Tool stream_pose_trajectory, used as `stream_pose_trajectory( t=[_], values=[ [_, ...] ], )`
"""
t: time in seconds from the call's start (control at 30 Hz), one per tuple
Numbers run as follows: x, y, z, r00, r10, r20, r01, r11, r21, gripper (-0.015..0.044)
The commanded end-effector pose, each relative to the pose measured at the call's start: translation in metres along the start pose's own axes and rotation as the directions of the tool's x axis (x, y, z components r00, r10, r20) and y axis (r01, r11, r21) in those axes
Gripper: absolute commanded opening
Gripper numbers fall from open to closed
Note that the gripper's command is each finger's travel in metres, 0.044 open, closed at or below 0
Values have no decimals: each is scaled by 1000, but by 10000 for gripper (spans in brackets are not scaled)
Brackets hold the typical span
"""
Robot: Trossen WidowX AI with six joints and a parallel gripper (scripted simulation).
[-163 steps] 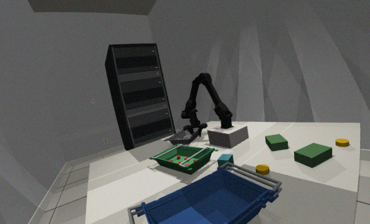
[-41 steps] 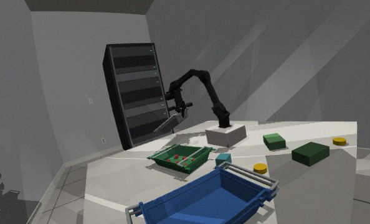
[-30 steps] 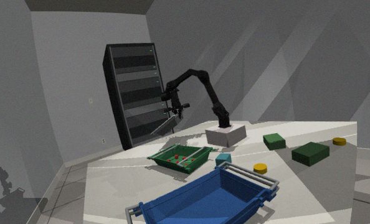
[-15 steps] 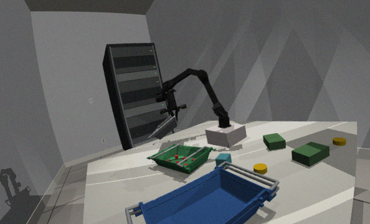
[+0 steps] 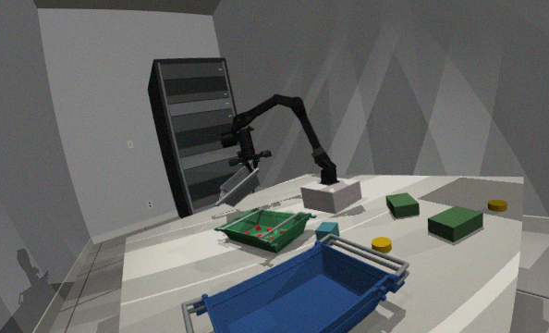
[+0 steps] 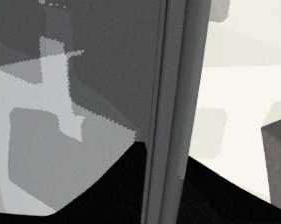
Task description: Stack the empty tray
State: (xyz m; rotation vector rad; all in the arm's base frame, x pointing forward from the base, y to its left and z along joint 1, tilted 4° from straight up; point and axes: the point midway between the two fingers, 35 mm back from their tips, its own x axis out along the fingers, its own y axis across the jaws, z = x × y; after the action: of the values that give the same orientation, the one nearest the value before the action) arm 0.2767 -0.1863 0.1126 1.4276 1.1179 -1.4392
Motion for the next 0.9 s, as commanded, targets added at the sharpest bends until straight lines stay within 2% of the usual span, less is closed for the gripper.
stream_pose_trajectory(
  t=[0.0,0.87],
  values=[
    [-7,6,-17,1000,31,0,-31,999,-42,0],
    [-7,13,-123,999,29,-14,-32,939,-343,0]
  ],
)
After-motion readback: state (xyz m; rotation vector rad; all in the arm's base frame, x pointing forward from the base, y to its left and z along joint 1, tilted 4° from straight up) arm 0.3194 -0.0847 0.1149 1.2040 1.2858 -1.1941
